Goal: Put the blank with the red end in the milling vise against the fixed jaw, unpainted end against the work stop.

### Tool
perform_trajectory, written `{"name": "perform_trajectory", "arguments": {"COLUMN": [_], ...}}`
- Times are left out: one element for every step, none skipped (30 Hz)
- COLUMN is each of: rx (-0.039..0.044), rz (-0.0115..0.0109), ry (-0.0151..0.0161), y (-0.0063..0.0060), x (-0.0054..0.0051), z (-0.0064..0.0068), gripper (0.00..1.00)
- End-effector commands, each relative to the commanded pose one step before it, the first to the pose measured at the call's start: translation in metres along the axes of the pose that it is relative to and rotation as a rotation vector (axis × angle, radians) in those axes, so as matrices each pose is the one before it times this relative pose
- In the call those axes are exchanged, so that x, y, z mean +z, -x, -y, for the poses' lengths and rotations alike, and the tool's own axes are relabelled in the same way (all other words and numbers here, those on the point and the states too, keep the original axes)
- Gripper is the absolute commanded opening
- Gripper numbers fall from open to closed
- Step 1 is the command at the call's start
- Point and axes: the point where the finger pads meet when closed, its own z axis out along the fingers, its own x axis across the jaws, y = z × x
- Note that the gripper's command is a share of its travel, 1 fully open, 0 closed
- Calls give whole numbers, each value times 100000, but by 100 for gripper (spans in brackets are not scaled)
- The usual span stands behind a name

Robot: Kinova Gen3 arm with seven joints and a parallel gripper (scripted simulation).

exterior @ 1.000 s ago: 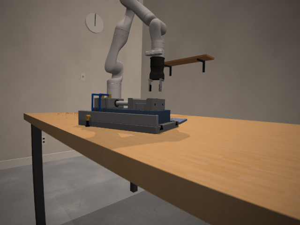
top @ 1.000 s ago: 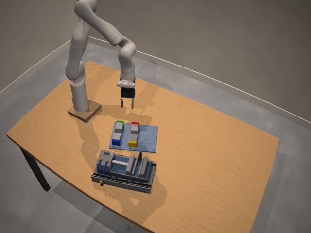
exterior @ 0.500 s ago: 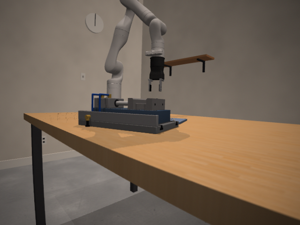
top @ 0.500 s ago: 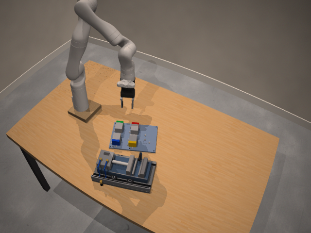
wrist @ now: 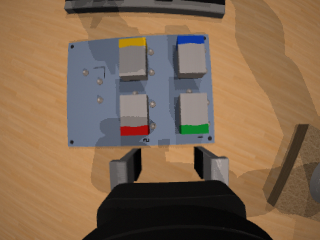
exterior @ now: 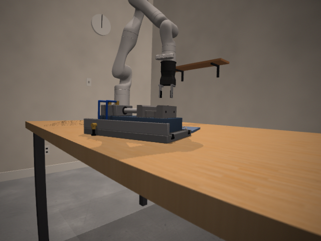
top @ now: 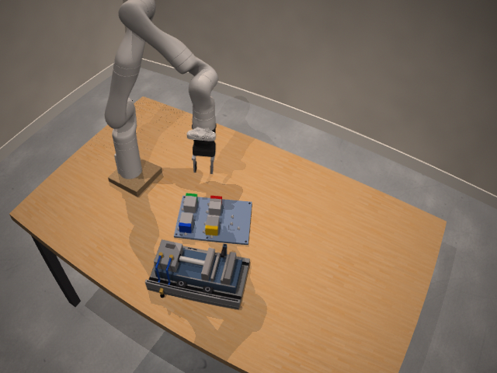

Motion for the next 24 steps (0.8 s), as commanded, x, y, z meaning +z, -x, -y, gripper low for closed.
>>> {"name": "perform_trajectory", "arguments": {"rx": [0, 0, 0, 0, 0, 0, 0, 0, 0, 0, 0, 0, 0, 0, 0, 0, 0, 0, 0, 0, 0, -16, -16, -16], "rz": [150, 0, 0, 0, 0, 0, 0, 0, 0, 0, 0, 0, 0, 0, 0, 0, 0, 0, 0, 0, 0, 0, 0, 0], "ry": [-30, 0, 0, 0, 0, 0, 0, 0, 0, 0, 0, 0, 0, 0, 0, 0, 0, 0, 0, 0, 0, -1, -1, -1], "y": [42, 0, 0, 0, 0, 0, 0, 0, 0, 0, 0, 0, 0, 0, 0, 0, 0, 0, 0, 0, 0, 8, 7, 7], "x": [-45, 0, 0, 0, 0, 0, 0, 0, 0, 0, 0, 0, 0, 0, 0, 0, 0, 0, 0, 0, 0, -288, -288, -288], "z": [9, 0, 0, 0, 0, 0, 0, 0, 0, 0, 0, 0, 0, 0, 0, 0, 0, 0, 0, 0, 0, 167, 167, 167], "gripper": [100, 100, 100, 100, 100, 100, 100, 100, 100, 100, 100, 100, 100, 100, 100, 100, 100, 100, 100, 100, 100, 100, 100, 100]}}
